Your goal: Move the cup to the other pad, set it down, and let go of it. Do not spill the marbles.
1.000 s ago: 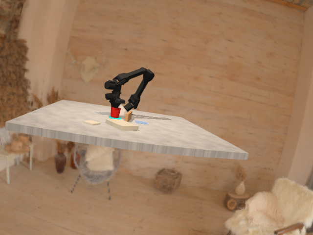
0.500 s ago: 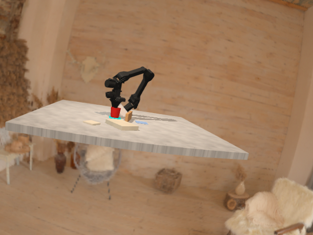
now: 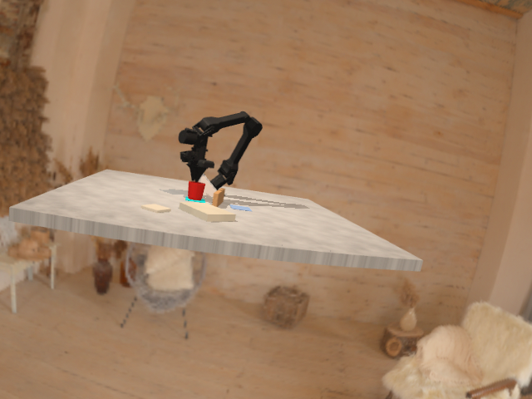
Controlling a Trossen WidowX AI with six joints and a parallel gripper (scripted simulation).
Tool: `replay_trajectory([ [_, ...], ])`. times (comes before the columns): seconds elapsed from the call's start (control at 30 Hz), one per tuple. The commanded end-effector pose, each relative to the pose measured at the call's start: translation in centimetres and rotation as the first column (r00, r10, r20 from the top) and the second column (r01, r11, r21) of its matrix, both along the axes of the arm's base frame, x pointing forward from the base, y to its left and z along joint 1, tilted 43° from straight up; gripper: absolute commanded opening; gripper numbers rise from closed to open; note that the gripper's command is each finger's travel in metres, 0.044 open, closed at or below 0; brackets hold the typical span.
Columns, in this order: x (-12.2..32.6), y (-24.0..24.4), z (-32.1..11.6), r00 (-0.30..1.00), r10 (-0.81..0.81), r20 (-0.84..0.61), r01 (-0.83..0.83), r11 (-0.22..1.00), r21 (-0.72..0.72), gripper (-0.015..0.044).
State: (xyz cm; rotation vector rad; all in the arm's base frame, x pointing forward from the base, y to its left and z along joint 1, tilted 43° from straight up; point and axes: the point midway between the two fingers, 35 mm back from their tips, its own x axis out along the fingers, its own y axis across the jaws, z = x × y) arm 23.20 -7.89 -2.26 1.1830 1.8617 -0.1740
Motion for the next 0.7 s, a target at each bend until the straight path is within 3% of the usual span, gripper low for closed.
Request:
replay_trajectory([
  [0.0,0.18,-0.63,0.56,1.0,0.003,0.006,-0.003,1.0,-0.007,0.0128],
  [0.33,0.17,-1.1,1.52,1.0,0.001,0.006,-0.001,1.0,-0.006,0.0128],
  [0.67,0.14,-0.9,1.28,1.0,-0.003,0.0,0.003,1.0,0.001,0.039],
])
